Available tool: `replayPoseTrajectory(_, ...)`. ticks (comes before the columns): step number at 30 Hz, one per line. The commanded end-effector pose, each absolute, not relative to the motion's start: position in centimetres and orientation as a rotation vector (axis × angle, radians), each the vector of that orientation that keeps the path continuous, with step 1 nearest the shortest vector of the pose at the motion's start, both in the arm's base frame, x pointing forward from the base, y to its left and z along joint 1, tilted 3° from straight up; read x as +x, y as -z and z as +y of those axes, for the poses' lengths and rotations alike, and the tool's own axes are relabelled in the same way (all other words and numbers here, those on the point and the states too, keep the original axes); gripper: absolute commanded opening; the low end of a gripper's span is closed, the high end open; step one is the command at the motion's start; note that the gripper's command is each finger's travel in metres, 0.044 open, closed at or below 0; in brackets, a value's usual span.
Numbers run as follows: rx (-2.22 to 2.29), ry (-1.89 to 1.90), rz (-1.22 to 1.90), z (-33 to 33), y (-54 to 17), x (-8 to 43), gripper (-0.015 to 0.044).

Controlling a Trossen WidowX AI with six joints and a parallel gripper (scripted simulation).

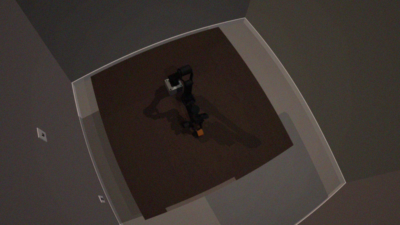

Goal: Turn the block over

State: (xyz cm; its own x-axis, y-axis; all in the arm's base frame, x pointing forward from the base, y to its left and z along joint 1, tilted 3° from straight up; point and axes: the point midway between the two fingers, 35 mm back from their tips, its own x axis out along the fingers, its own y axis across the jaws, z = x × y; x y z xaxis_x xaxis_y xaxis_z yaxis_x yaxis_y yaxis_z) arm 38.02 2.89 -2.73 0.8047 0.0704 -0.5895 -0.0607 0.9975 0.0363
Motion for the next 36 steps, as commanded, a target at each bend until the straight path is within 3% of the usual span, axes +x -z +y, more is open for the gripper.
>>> replayPoseTrajectory(1, 0.02, -0.063, 0.592, 2.78, 3.23, 37.12, 0.0)
replayPoseTrajectory(25, 0.024, -0.062, 0.5, 2.74, 2.67, 36.47, 0.0)
replayPoseTrajectory(36, 0.024, -0.062, 0.5, 2.74, 2.67, 36.47, 0.0289)
